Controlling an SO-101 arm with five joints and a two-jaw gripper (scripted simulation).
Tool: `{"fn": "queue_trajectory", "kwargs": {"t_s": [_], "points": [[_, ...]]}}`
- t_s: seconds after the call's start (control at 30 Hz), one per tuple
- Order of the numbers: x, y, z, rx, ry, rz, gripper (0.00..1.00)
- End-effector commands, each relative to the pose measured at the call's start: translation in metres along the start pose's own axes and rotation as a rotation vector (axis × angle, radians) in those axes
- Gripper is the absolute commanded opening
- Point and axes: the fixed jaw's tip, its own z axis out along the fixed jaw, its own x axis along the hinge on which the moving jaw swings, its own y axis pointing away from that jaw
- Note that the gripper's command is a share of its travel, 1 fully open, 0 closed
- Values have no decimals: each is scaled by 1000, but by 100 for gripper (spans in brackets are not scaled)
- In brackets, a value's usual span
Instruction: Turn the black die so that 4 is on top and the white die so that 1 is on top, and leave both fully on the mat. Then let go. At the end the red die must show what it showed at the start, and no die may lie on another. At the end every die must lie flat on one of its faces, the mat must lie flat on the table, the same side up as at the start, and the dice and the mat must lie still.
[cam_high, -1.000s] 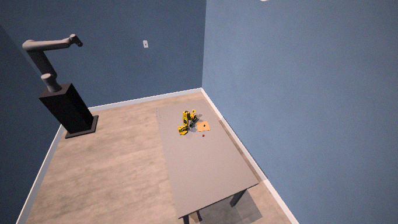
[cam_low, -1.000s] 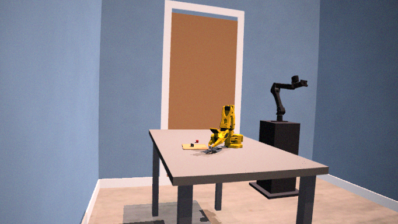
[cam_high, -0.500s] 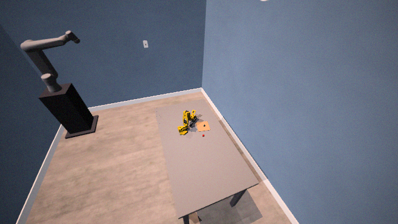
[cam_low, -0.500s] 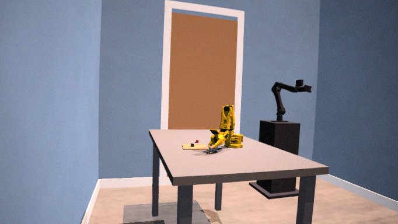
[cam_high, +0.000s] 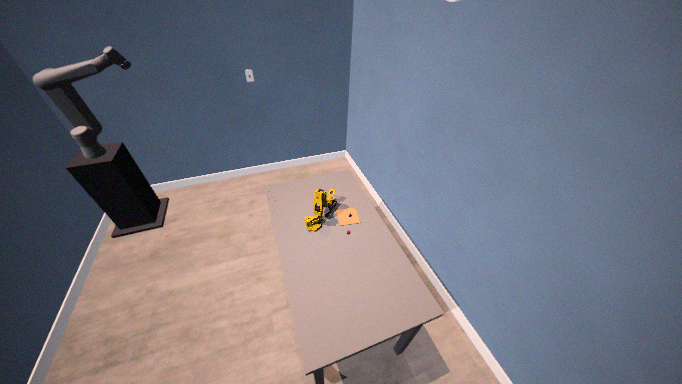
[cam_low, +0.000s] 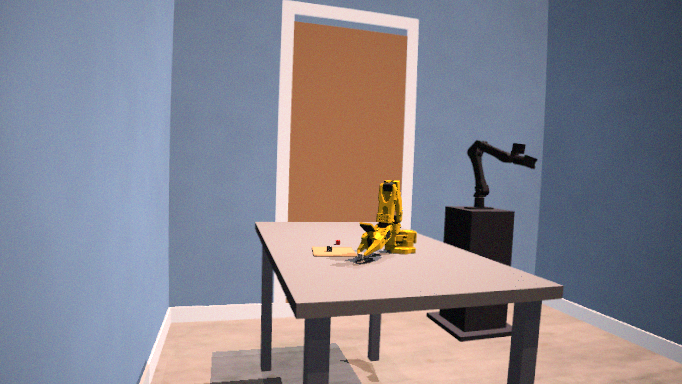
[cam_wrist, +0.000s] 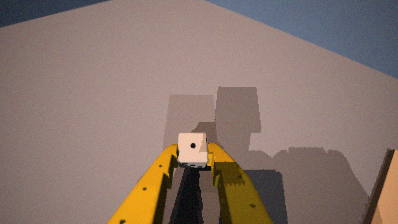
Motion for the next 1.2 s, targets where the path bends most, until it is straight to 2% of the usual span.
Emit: {"fn": "queue_trajectory", "kwargs": {"t_s": [0.0, 1.17], "points": [[-9, 2, 3, -9, -51, -10, 0], [3, 2, 8, -9, -51, -10, 0]]}}
